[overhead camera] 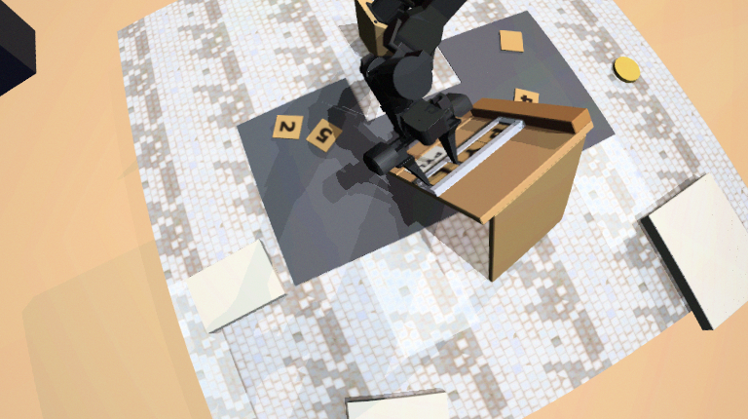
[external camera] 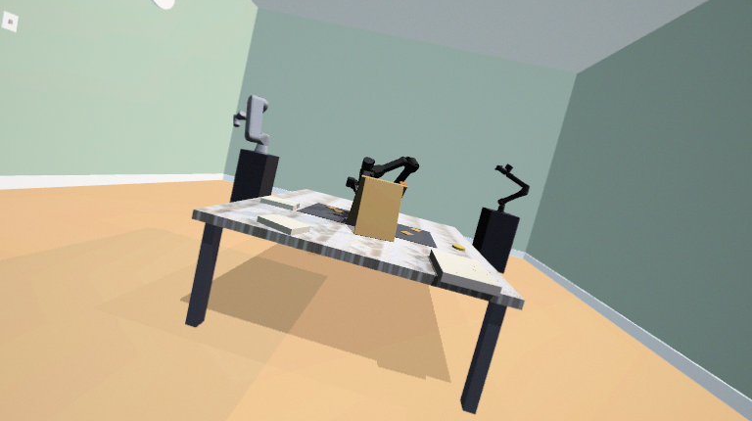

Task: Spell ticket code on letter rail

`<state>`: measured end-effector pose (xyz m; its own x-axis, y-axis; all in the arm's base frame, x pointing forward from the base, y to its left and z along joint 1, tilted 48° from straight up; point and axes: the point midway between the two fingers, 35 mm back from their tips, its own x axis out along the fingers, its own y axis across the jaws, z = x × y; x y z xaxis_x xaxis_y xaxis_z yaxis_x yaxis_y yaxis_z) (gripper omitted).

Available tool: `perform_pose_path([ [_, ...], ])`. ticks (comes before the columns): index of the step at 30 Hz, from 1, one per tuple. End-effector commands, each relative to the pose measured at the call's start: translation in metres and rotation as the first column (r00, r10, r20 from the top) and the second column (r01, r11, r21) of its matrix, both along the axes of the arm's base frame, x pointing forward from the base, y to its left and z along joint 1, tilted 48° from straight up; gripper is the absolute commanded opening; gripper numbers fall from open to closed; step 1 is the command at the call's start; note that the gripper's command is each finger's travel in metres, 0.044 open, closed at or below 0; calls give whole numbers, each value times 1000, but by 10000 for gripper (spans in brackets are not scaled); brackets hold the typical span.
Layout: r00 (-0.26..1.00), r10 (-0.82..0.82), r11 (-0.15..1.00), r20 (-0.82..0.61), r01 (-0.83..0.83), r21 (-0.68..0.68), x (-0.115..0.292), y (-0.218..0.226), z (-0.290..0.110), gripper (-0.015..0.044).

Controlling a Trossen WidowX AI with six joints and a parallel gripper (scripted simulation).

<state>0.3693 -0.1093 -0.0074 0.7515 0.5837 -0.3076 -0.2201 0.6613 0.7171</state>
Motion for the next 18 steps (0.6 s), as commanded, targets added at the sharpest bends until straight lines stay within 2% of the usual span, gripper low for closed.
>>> perform_pose_path([
  [1,1000,-4,1000,3,4,-3,-4,-4,3,295],
  [18,1000,-4,1000,2,4,-4,-19,-15,4,295],
])
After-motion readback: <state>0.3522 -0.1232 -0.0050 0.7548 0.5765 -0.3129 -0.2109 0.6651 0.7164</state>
